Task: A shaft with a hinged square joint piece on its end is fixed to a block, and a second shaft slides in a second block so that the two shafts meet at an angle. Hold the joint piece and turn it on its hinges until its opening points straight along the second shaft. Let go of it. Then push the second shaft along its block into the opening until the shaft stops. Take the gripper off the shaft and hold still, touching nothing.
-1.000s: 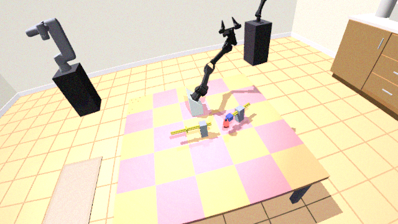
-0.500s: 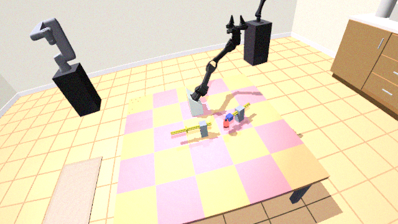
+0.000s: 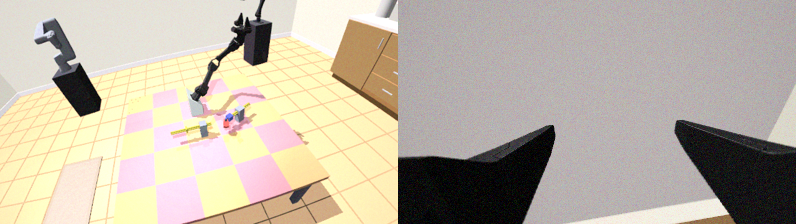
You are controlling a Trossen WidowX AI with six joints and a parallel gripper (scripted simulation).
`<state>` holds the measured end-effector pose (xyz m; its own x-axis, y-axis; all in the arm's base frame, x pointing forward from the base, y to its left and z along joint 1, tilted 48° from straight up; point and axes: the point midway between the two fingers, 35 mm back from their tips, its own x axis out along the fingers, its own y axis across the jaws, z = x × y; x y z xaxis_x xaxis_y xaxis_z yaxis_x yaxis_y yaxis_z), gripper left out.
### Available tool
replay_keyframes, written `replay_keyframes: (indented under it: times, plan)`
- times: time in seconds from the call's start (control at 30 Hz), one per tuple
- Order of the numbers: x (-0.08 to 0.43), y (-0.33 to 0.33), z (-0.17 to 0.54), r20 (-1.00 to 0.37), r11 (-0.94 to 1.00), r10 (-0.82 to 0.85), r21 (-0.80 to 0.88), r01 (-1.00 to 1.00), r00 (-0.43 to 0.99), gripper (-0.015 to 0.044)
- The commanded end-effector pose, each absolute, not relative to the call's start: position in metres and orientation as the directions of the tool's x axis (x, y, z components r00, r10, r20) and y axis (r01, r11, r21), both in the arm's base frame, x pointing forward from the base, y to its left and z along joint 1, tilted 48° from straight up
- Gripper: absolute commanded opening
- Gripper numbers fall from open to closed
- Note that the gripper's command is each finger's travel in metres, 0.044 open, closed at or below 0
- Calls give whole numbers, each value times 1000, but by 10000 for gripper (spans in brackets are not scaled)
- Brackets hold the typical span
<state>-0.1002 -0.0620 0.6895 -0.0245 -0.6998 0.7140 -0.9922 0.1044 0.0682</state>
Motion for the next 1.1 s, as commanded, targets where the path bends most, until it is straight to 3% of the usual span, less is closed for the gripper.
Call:
replay_keyframes:
  times: [0.0, 0.33, 1.07]
  plan:
    - [-72, -70, 691, 711, 131, -702, 187, -974, 42, 440]
    - [-9, -96, 679, 665, 141, -733, 357, -923, 145, 440]
    - [161, -129, 632, 472, 125, -671, 832, -540, 572, 440]
